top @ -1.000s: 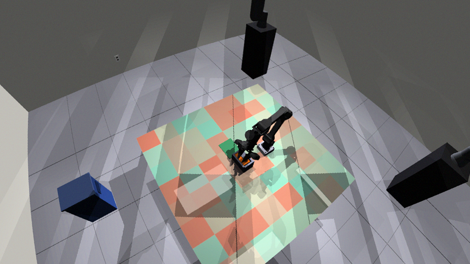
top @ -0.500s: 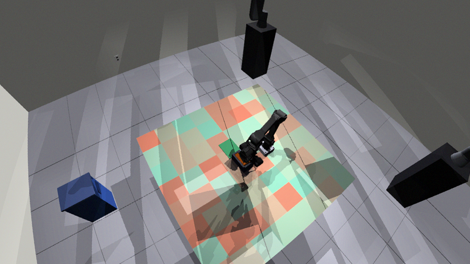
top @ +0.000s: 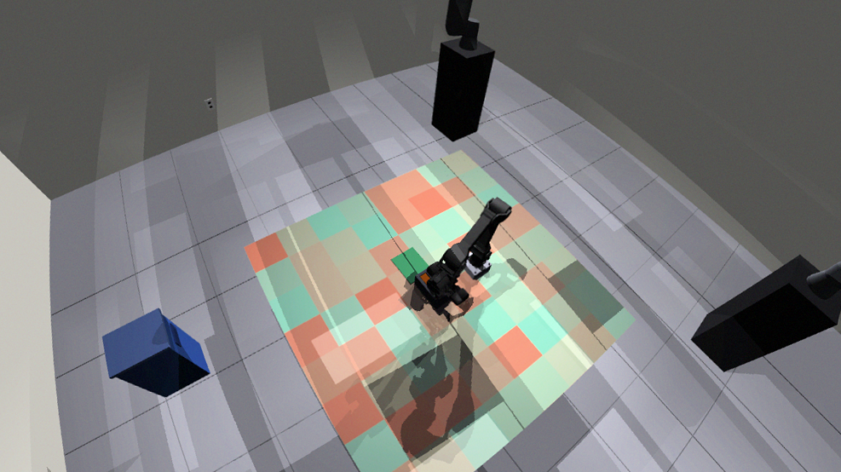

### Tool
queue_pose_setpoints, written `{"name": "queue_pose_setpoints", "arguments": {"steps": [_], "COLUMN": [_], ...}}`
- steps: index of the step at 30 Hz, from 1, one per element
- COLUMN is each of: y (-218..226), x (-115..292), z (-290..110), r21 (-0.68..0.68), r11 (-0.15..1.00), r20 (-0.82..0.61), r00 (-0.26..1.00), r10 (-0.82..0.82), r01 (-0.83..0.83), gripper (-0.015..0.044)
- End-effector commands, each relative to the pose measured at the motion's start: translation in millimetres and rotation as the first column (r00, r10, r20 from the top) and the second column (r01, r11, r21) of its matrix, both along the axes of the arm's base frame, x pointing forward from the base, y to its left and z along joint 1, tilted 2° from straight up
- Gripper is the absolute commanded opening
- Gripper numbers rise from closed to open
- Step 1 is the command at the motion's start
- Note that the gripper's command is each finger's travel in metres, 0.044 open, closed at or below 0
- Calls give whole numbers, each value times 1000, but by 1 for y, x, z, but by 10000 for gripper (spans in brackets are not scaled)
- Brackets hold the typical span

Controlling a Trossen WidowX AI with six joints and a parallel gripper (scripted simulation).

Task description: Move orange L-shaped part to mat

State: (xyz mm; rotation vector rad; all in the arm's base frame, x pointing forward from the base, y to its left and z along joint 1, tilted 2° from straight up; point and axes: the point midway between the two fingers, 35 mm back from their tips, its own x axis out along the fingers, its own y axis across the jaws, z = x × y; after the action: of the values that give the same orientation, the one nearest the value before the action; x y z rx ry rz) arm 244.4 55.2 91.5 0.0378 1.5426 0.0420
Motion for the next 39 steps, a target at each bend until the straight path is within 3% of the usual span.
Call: {"name": "queue_pose_setpoints", "arguments": {"steps": [1, 39], "y": [0, 1], "x": [-3, -3], "z": [-22, -59], "r21": [-7, -7], "r11": [1000, 1000], "r20": [-12, -12], "r00": [1000, 1000], "r10": [-2, -2], "r01": [2, 2], "gripper": [180, 180]}}
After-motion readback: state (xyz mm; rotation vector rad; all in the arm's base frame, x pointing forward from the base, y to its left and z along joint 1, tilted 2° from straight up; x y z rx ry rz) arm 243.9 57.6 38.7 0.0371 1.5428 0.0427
